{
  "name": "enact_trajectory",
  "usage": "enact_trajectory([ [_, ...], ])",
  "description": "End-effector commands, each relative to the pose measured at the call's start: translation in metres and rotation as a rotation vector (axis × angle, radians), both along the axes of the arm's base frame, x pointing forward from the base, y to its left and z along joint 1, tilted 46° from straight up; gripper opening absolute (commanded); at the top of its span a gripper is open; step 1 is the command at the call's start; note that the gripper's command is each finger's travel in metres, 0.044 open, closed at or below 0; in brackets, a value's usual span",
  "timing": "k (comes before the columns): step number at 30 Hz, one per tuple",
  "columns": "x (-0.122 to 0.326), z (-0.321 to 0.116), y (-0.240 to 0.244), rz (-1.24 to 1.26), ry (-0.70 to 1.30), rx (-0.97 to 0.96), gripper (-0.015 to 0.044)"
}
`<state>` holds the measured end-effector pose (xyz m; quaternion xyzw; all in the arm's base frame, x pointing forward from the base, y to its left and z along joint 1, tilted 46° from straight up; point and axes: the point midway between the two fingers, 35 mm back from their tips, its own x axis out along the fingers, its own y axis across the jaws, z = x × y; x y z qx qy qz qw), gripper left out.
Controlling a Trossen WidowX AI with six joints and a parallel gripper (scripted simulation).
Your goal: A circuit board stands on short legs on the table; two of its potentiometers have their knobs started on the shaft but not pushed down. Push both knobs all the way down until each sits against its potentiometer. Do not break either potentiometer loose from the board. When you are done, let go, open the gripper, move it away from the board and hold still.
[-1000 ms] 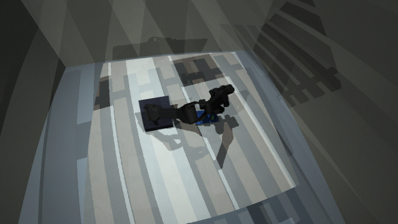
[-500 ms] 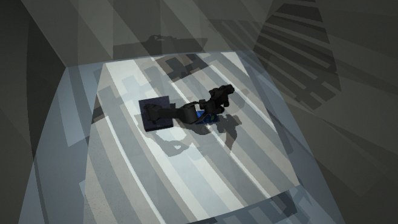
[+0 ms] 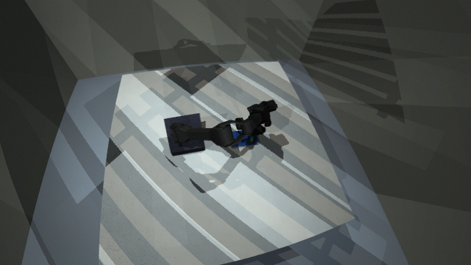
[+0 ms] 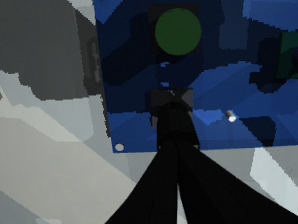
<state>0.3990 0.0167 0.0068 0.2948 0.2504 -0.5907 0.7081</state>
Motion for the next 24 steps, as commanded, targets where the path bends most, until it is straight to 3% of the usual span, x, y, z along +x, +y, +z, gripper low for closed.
enact_trajectory([
  [1, 0.004, -0.012, -0.017, -0.039, 0.003, -0.002, 0.0000],
  [24, 0.000, 0.005, 0.001, -0.039, 0.003, 0.000, 0.0000],
])
